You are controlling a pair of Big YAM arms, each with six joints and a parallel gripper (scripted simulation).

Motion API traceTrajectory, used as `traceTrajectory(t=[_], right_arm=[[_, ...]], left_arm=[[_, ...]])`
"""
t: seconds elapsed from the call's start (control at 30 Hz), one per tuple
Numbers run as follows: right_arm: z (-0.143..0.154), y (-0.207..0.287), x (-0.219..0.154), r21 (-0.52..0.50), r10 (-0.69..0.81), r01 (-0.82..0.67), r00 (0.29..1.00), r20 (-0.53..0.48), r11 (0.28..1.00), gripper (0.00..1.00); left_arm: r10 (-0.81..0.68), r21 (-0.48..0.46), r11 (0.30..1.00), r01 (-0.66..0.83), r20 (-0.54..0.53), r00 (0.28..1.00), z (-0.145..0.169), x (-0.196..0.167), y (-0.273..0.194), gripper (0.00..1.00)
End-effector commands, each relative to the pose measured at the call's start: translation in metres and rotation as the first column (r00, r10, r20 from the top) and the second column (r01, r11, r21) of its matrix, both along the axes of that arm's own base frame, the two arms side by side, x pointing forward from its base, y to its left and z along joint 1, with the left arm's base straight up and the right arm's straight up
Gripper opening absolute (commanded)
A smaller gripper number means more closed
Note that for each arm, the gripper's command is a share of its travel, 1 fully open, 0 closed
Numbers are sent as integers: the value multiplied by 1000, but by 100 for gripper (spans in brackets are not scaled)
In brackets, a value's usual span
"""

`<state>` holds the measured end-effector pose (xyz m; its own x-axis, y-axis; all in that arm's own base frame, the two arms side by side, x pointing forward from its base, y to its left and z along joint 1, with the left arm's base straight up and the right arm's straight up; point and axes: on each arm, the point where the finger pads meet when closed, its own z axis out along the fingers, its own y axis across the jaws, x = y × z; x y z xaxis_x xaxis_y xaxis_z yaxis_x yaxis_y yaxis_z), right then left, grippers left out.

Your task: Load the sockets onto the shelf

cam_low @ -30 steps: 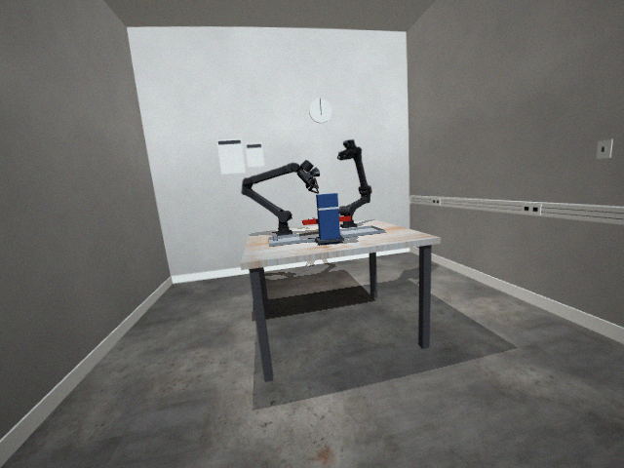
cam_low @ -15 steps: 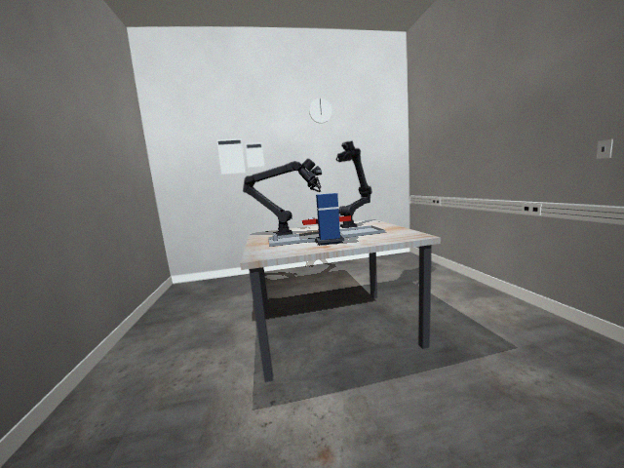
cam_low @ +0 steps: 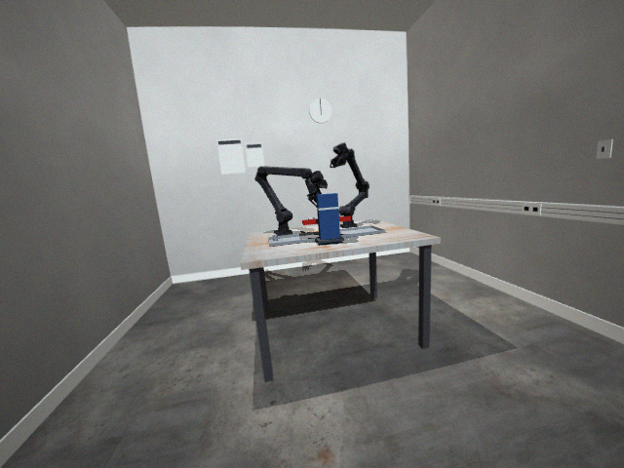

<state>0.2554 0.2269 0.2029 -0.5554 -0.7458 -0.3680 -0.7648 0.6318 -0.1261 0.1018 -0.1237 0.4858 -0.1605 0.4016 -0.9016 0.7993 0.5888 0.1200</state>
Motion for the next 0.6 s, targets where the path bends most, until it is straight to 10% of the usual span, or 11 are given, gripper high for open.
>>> traceTrajectory(t=[0.0, 0.57], right_arm=[[20, 9, 10, 54, -75, 76, 997, -13, 996, 56], [-13, 2, 33, 21, -198, 203, 970, -142, 979, 56]], left_arm=[[-23, -12, 1000, 24, 42, 999, 16, 8, -9, 65], [-142, 5, 990, 143, -68, 988, -56, 112, -47, 65]])
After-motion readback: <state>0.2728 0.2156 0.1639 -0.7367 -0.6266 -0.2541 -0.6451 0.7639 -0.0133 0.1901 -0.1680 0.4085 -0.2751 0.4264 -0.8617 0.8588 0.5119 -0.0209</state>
